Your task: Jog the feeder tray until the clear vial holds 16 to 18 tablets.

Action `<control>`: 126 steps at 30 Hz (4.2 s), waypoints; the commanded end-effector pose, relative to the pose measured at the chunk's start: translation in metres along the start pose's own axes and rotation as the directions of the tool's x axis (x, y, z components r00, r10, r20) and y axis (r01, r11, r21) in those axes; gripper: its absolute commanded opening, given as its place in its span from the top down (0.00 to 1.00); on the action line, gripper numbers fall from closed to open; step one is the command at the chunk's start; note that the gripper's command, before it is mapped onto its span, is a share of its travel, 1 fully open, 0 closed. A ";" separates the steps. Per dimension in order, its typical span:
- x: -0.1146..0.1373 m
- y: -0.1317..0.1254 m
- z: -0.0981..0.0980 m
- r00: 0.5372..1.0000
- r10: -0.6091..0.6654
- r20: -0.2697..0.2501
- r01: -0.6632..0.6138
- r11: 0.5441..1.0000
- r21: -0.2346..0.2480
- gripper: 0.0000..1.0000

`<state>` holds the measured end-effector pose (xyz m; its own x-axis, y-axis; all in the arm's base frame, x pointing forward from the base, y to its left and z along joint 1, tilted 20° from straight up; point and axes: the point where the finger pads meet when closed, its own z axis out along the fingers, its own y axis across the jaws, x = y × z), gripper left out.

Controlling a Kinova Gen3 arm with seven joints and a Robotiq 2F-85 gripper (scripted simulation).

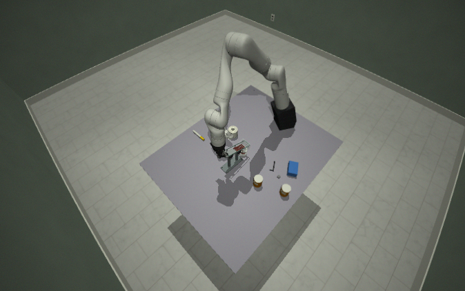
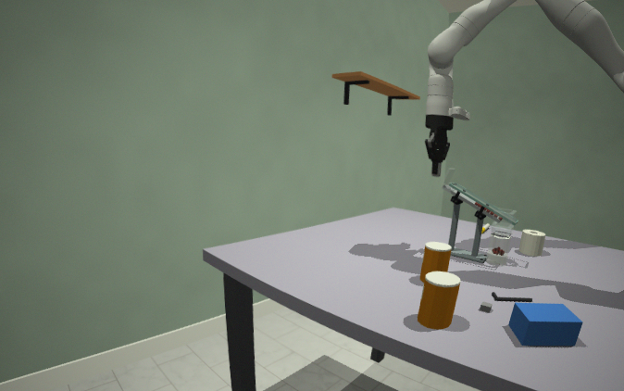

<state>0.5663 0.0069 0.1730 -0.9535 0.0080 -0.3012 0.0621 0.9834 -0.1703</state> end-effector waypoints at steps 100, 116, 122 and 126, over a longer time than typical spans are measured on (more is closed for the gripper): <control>0.002 0.001 0.001 1.000 0.000 -0.008 0.000 1.000 -0.002 1.00; 0.024 0.002 0.009 1.000 -0.001 0.002 0.001 1.000 -0.008 1.00; 0.046 0.002 0.017 1.000 -0.001 0.001 0.001 1.000 -0.008 1.00; 0.045 0.000 0.017 1.000 -0.002 -0.015 0.002 1.000 -0.001 1.00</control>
<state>0.5414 0.0065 0.1514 -0.9454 0.0051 -0.3260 0.0595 0.9858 -0.1572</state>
